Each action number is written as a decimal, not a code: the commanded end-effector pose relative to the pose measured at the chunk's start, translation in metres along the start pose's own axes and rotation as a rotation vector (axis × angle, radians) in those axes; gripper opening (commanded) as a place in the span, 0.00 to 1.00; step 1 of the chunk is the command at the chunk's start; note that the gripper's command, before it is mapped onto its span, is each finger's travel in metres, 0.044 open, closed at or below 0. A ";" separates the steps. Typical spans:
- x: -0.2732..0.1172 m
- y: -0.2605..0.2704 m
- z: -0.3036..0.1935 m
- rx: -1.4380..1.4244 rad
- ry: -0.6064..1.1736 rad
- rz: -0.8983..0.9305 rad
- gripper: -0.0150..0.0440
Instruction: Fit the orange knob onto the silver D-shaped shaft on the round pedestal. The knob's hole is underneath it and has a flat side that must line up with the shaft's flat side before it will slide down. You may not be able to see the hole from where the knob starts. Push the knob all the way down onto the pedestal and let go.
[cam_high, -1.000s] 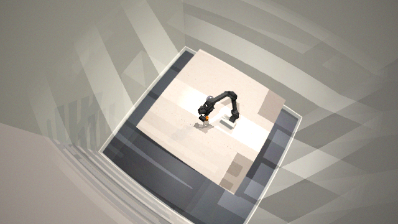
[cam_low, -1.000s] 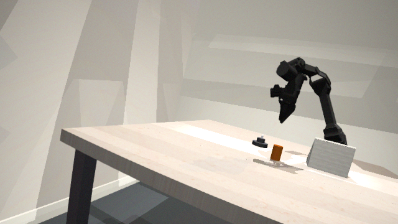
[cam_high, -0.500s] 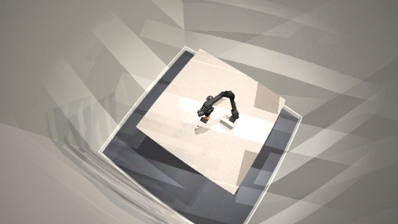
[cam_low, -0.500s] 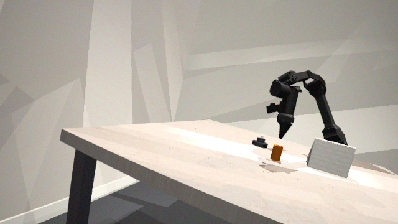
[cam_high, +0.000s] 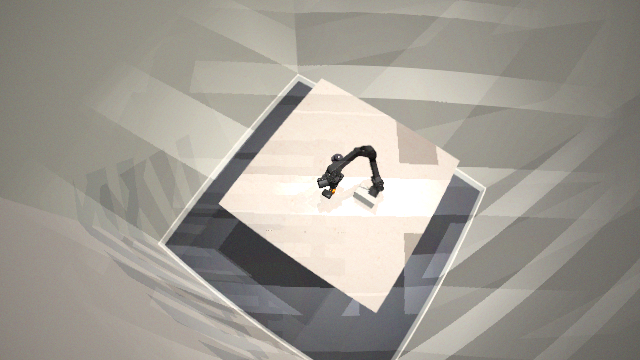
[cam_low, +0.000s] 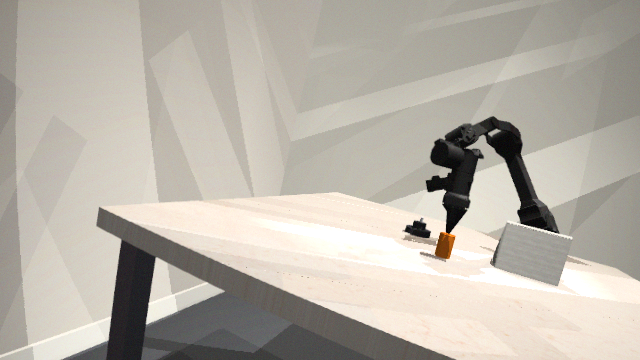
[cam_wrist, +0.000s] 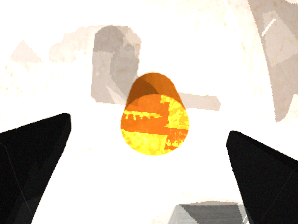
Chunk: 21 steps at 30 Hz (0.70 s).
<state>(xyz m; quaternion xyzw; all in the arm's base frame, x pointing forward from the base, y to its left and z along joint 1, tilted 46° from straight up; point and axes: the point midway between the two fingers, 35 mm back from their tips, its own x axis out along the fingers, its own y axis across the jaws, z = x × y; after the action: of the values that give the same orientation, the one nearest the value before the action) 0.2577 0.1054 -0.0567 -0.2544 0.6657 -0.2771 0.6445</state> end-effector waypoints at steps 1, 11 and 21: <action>0.008 -0.001 -0.001 -0.009 0.000 -0.008 1.00; 0.024 -0.001 0.000 -0.009 0.000 -0.008 1.00; 0.040 -0.002 -0.001 -0.009 0.000 -0.009 1.00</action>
<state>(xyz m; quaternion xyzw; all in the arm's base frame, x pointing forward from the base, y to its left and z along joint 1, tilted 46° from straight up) 0.2572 0.0814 -0.0811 -0.2546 0.6654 -0.2775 0.6446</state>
